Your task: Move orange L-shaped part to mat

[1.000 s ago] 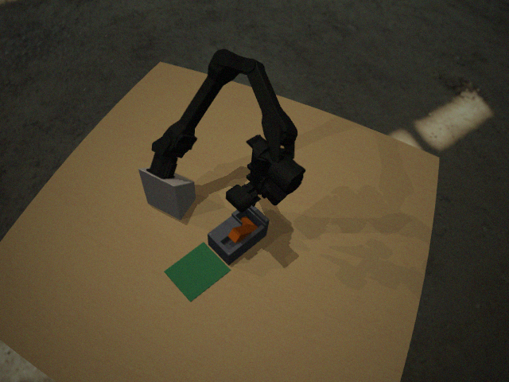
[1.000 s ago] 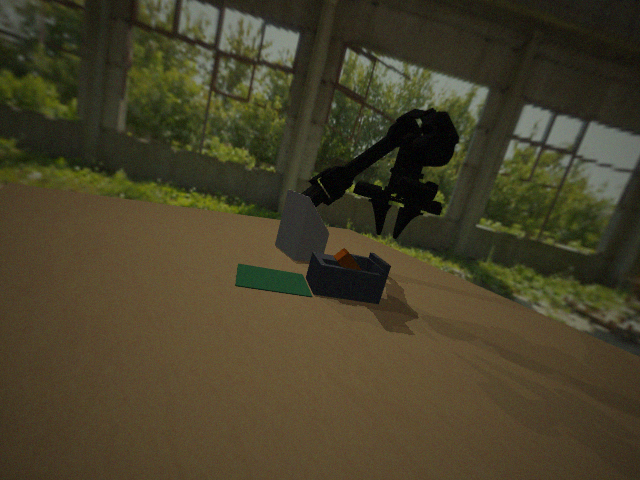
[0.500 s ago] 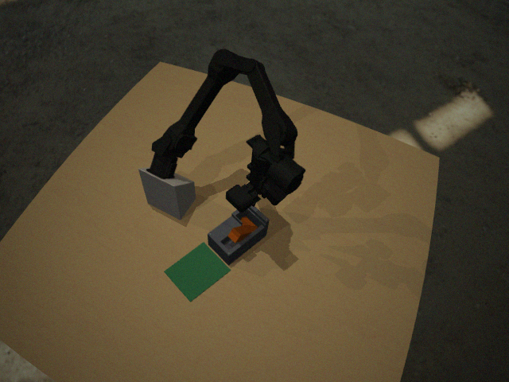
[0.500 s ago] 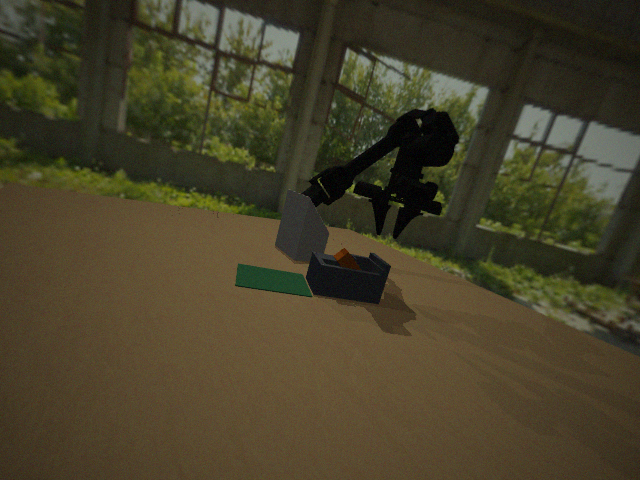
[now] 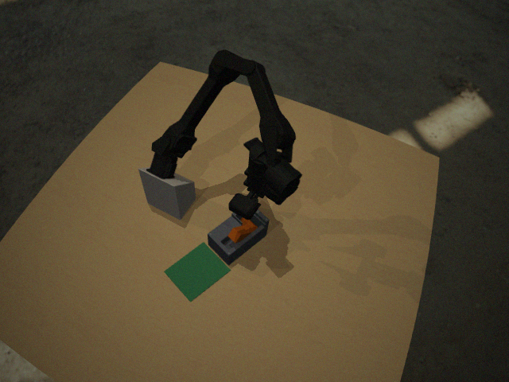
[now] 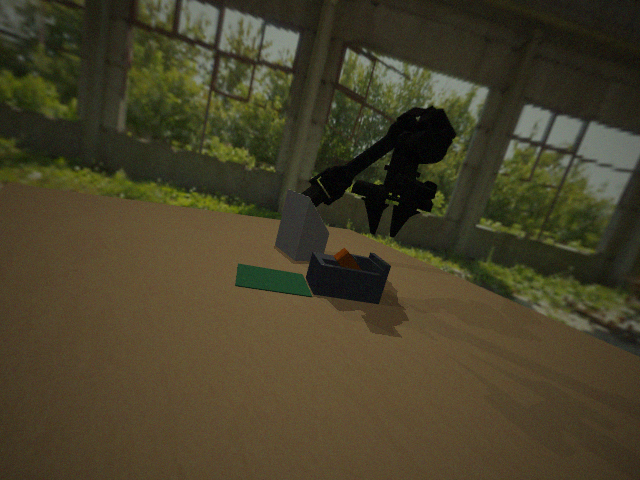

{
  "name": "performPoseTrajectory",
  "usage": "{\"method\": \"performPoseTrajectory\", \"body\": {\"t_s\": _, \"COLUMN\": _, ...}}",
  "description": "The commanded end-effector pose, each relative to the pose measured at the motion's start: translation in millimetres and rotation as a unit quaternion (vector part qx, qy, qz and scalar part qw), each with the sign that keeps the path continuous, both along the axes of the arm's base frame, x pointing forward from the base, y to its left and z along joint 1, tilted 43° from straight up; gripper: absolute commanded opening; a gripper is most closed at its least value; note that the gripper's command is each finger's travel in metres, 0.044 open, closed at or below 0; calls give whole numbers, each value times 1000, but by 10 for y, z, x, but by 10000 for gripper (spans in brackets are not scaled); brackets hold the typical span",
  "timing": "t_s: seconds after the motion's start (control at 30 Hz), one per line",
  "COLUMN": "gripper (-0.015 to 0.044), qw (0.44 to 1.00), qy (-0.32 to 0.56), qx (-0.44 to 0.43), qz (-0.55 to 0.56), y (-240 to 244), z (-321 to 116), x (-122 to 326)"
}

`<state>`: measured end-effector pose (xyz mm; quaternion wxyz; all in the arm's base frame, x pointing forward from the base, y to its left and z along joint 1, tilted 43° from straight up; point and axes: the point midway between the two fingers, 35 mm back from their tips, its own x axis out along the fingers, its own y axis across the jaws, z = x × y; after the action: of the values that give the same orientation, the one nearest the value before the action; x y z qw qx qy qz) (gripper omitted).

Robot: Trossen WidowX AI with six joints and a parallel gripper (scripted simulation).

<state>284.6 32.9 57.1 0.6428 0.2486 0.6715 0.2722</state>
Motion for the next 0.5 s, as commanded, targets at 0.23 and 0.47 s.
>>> {"method": "performPoseTrajectory", "body": {"t_s": 0.23, "gripper": 280, "qw": 879, "qy": -324, "qx": 19, "qz": 350, "y": -382, "z": -323, "x": -57}}
{"method": "performPoseTrajectory", "body": {"t_s": 0.47, "gripper": 280, "qw": 799, "qy": -408, "qx": 26, "qz": 440, "y": -486, "z": -412, "x": -89}}
